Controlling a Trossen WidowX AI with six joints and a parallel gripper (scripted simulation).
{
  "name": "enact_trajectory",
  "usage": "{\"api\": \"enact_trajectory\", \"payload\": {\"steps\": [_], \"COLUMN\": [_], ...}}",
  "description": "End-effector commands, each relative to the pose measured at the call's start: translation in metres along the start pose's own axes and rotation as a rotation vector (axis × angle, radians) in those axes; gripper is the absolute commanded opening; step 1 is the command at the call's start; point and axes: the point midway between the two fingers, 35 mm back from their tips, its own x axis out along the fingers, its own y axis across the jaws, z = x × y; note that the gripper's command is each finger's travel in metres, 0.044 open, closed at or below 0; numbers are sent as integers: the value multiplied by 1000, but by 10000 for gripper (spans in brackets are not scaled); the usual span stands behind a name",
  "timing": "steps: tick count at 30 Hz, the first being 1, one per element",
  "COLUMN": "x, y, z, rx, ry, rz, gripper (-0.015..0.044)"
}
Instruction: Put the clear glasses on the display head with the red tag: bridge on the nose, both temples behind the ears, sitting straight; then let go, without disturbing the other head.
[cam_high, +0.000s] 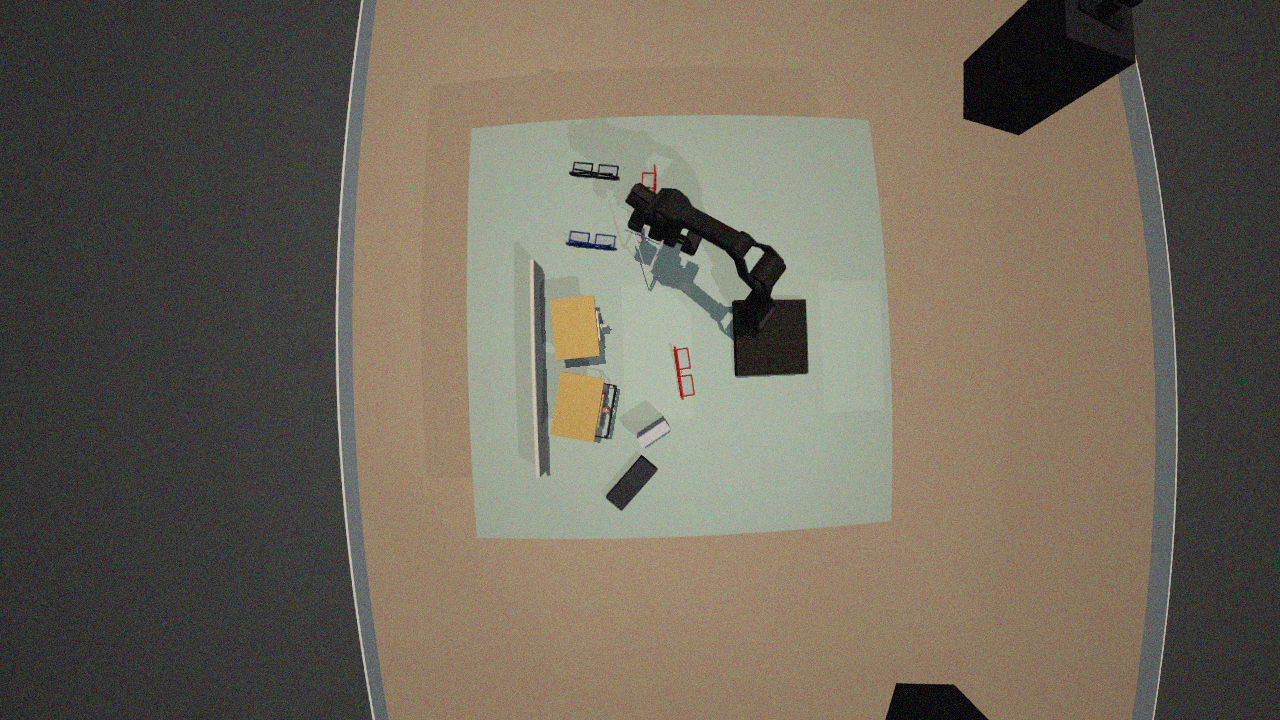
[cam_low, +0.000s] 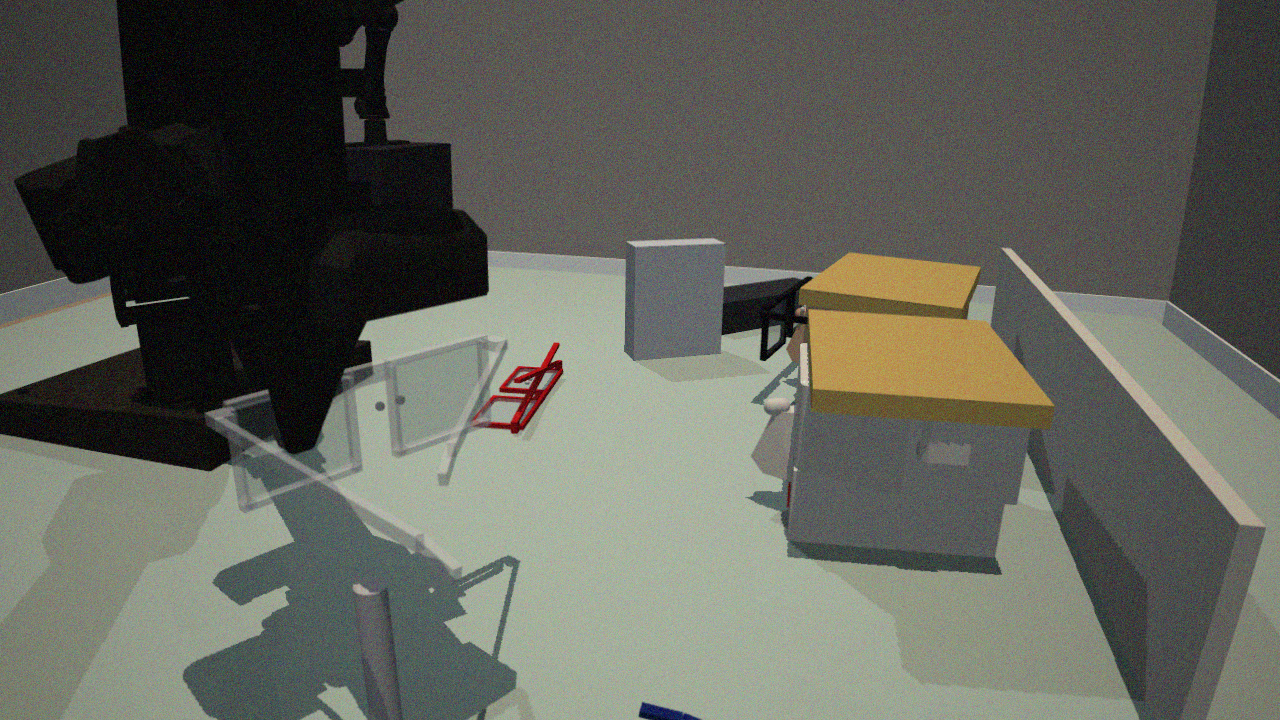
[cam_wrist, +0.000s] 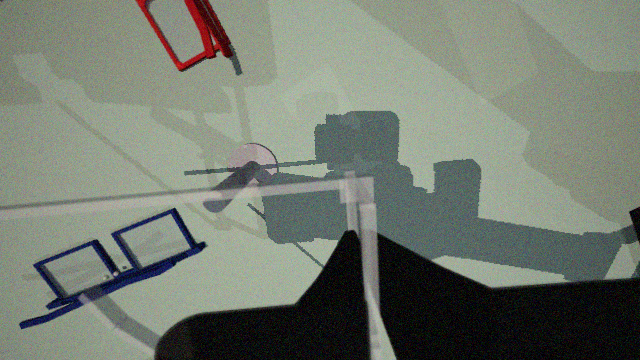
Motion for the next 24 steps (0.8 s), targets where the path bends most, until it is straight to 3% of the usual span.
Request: {"api": "enact_trajectory", "payload": {"steps": [1, 7, 17, 24], "x": [-8, -8, -8, -4], "y": [-2, 2, 14, 15], "z": [0, 6, 33, 36], "rx": [-4, 95, 493, 520], "ry": [2, 1, -2, -2], "rz": [-5, -5, -4, -4], "gripper": [0, 0, 0, 0]}}
